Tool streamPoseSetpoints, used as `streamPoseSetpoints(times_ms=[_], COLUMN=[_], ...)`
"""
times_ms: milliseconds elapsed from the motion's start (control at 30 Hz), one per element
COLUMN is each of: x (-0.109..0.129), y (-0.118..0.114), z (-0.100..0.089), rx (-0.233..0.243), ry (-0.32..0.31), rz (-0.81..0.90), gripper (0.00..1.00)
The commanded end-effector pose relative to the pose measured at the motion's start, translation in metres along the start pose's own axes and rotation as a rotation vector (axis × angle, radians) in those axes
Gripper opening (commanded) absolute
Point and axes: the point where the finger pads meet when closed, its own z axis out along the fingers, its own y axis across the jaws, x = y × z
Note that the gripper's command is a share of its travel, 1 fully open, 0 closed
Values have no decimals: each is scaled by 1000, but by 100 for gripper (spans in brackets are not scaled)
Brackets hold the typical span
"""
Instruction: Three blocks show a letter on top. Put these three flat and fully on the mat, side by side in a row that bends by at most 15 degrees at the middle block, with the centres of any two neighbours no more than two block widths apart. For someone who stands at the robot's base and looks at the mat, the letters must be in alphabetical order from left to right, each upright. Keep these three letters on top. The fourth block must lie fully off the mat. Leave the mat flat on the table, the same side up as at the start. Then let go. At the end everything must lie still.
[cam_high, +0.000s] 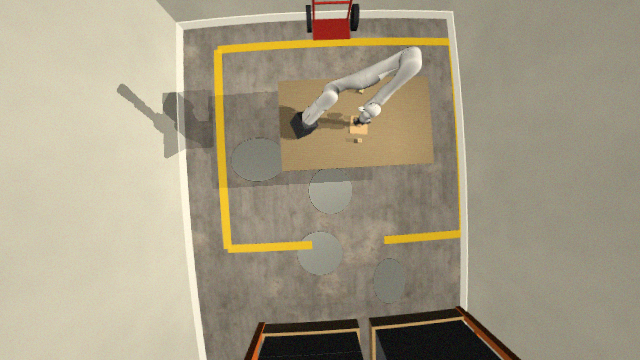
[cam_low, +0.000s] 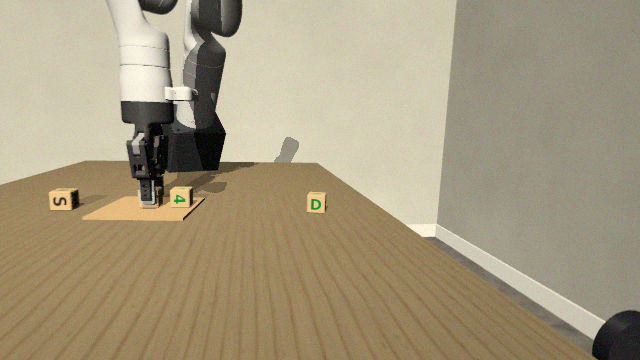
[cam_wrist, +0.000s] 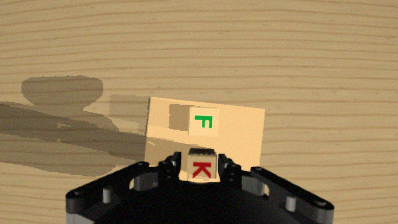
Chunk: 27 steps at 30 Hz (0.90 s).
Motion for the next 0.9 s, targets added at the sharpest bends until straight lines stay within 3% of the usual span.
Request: streamPoseSetpoints(times_ms=[0, 867], x=[-2, -2], y=[3, 2], z=[-5, -40], rx=[-9, -9], ry=[-5, -5], rz=[2, 2], gripper=[46, 46])
